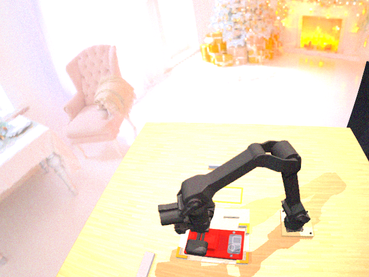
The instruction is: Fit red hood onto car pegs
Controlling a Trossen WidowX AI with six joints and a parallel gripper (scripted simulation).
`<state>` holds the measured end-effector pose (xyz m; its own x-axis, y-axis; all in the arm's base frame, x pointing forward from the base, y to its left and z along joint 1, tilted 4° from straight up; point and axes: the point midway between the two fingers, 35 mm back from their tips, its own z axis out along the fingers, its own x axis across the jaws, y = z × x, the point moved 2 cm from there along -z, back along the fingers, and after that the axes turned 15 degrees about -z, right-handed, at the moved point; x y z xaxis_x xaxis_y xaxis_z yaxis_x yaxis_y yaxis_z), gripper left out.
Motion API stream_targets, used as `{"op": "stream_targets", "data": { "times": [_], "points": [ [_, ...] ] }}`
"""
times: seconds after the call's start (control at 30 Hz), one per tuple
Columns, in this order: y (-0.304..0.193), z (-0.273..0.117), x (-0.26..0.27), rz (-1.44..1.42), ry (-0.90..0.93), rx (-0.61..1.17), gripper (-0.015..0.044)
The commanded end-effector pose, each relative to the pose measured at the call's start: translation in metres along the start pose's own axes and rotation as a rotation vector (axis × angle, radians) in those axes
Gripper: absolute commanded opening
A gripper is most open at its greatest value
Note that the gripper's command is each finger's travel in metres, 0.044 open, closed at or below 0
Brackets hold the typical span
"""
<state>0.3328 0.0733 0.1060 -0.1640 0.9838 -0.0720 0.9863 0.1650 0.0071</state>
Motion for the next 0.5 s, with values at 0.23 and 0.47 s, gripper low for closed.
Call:
{"op": "stream_targets", "data": {
  "times": [0.23, 0.47],
  "points": [
    [0.000, -0.056, 0.000, 0.005, 0.001, -0.024, 0.0440],
    [0.000, -0.056, 0.000, 0.005, 0.001, -0.024, 0.0440]
  ]
}}
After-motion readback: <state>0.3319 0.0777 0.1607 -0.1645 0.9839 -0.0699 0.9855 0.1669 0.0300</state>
